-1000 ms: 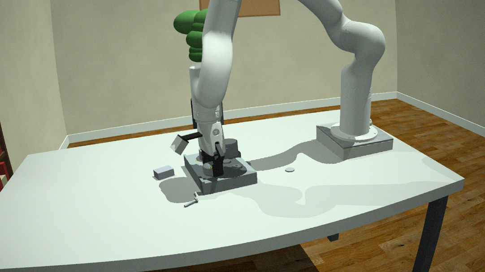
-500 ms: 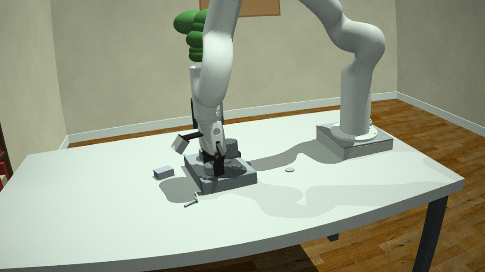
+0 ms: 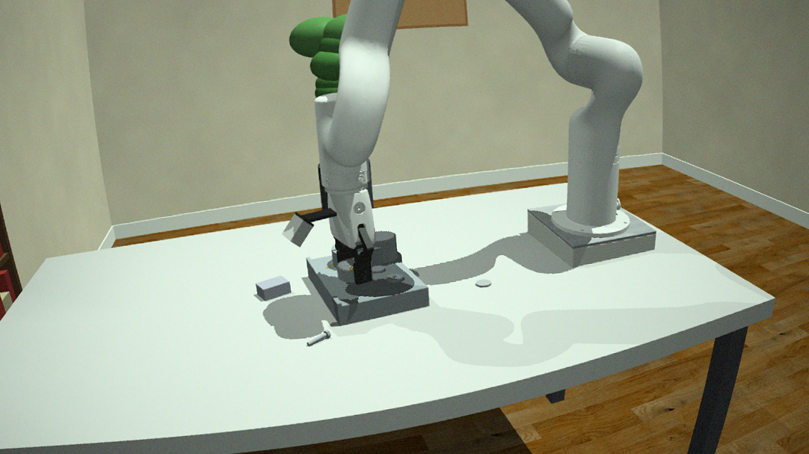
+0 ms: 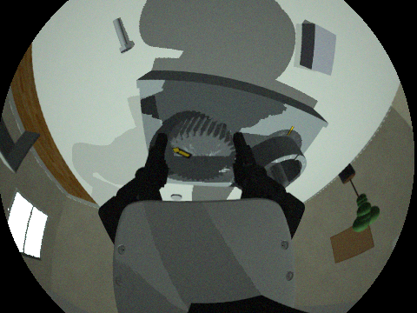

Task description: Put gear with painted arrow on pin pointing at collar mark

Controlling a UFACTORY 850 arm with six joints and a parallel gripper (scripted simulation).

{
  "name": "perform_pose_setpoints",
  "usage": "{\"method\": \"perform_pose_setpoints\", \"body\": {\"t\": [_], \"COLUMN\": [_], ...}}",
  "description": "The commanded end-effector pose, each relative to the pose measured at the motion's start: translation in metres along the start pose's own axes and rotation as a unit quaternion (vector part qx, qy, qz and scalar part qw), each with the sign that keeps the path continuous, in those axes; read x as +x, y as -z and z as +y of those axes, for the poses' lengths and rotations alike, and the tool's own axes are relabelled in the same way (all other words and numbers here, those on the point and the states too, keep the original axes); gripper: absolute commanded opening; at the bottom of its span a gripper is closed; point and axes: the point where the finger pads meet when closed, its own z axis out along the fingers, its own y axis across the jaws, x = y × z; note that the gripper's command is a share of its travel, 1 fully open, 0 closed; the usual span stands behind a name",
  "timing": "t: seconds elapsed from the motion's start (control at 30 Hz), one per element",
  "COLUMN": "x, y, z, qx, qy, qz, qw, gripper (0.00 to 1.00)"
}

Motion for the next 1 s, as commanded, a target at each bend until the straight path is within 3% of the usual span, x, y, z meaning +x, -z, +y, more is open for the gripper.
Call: {"method": "perform_pose_setpoints", "body": {"t": [0.0, 0.6, 0.97], "x": [0.001, 0.001, 0.001], "y": [0.013, 0.046, 0.054], "z": [0.000, 0.000, 0.000], "qx": [0.000, 0.000, 0.000], "qy": [0.000, 0.000, 0.000], "qz": [0.001, 0.001, 0.001], "qw": [1.000, 1.000, 1.000], "gripper": [0.00, 0.00, 0.00]}}
